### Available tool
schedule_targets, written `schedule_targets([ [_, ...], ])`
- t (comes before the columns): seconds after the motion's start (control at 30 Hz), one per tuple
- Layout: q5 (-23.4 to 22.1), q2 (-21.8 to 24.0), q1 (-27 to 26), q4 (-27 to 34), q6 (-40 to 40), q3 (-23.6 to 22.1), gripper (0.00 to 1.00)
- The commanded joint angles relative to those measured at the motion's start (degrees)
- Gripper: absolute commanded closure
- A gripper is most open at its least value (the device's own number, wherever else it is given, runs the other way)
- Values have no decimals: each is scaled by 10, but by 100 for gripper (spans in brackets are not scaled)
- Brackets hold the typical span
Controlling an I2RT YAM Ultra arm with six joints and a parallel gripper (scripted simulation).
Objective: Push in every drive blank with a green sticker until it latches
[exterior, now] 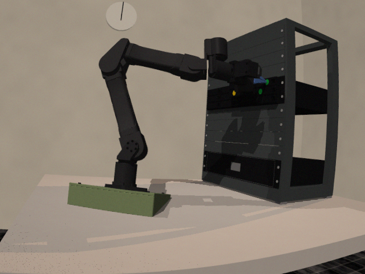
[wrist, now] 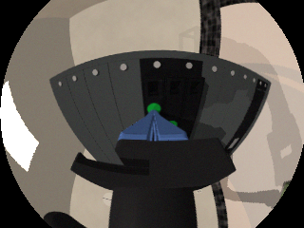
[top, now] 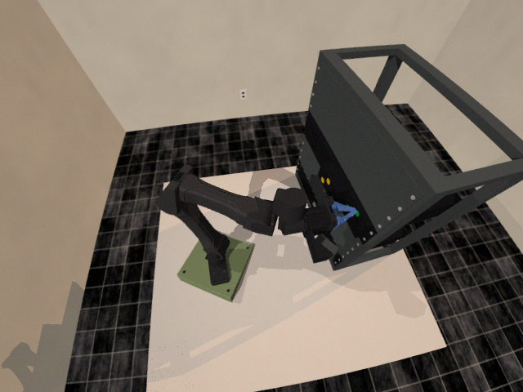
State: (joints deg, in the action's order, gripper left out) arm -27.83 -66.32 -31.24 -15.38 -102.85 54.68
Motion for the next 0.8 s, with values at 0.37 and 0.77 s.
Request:
schedule_targets([
  [0.37, -7, -13, 14, -27, 8, 26, 100],
  [0.77, -2, -15, 18, -30, 8, 26, 100],
])
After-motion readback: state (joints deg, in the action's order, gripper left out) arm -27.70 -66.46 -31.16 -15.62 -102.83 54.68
